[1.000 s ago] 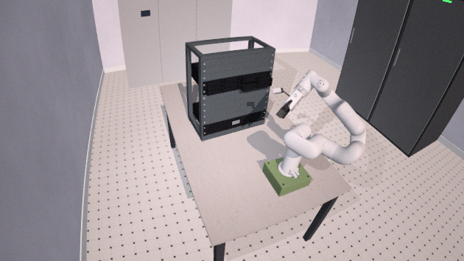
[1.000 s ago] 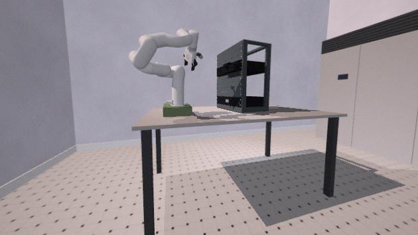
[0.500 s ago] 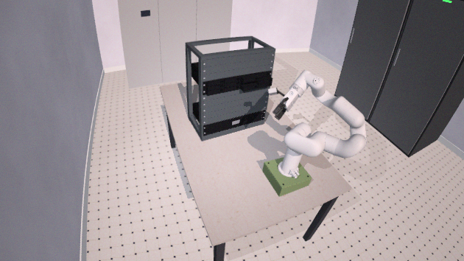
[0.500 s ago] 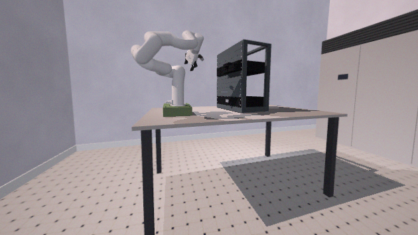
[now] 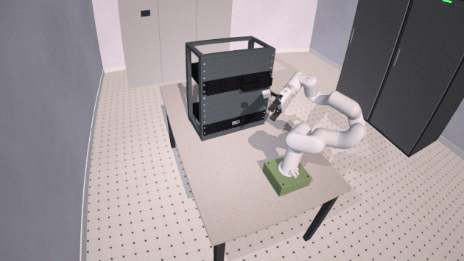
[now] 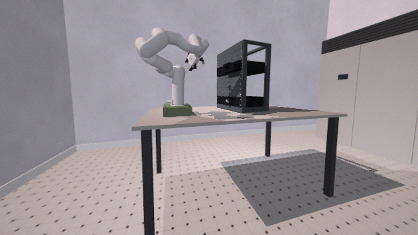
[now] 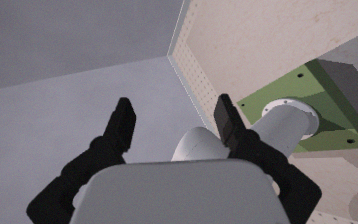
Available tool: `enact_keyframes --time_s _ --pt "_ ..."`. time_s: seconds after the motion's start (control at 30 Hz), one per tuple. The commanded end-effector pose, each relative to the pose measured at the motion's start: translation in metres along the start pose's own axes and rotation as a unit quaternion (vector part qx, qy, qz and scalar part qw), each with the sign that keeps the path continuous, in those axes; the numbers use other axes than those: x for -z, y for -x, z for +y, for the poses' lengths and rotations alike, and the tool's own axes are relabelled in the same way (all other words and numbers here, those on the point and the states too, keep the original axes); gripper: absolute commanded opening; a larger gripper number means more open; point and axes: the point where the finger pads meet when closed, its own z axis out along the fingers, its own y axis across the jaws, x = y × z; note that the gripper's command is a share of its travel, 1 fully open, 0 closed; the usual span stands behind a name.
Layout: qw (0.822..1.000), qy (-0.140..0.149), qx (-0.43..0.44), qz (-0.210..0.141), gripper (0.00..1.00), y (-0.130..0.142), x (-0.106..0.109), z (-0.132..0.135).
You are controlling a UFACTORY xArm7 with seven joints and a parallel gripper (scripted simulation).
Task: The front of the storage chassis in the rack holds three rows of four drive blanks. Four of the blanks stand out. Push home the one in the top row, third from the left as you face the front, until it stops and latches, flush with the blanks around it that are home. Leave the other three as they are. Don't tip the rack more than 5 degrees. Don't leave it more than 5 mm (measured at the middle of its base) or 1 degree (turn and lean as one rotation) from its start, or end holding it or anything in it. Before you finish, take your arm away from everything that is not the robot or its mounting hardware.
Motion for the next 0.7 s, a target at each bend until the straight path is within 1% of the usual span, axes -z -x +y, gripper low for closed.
enact_keyframes --time_s 0.0,0.1,0.17,0.33,0.5,0.67 --pt "0.998 -0.044 -0.032 -0.021 1.0 -0.008 -0.006 -0.009" --pt "0.995 -0.072 -0.056 -0.034 1.0 -0.013 -0.01 -0.013" --pt "0.995 -0.072 -0.056 -0.034 1.0 -0.013 -0.01 -0.013" --pt "0.986 -0.117 -0.104 -0.058 1.0 -0.022 -0.018 -0.02" --pt "0.971 -0.158 -0.159 -0.082 1.0 -0.034 -0.025 -0.025" --pt "0.95 -0.196 -0.222 -0.104 1.0 -0.047 -0.034 -0.028"
